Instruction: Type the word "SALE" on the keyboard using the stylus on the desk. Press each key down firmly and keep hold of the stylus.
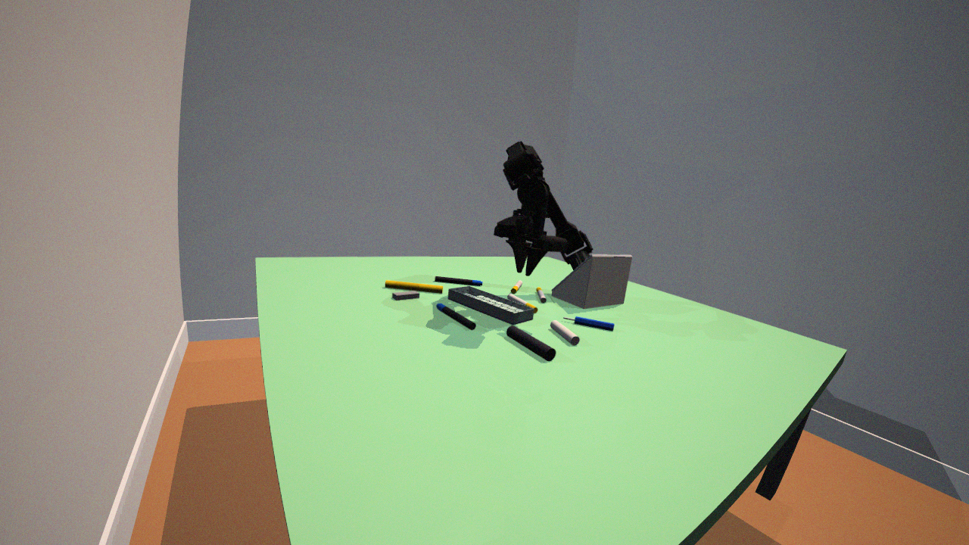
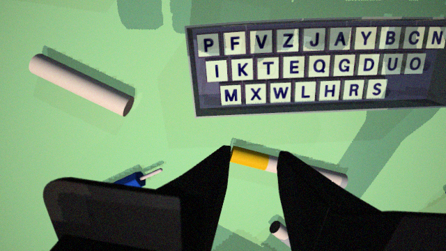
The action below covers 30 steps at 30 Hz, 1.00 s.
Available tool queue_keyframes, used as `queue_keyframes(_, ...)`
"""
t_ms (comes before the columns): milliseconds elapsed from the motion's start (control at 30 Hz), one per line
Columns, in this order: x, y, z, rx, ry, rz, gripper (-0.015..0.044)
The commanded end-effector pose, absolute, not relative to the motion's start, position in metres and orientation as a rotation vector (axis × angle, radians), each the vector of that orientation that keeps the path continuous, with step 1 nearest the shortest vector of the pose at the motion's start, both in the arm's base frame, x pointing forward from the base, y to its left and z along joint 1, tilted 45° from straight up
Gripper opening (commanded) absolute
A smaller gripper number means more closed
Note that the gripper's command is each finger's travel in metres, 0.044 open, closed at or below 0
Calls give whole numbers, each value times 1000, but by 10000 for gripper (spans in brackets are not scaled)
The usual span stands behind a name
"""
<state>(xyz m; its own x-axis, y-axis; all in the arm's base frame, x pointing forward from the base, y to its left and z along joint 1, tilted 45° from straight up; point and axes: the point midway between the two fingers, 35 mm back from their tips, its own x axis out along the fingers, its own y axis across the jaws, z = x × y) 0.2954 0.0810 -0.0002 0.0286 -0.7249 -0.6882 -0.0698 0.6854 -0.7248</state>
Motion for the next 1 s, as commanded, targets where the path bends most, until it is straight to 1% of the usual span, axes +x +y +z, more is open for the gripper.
queue_keyframes(0, 270, 111, -35, -600, 1333, -772, 150)
queue_keyframes(233, 235, 137, -72, -438, 1056, -995, 150)
queue_keyframes(700, 179, 151, -116, -169, 582, -1138, 150)
queue_keyframes(967, 177, 151, -118, -158, 564, -1139, 150)
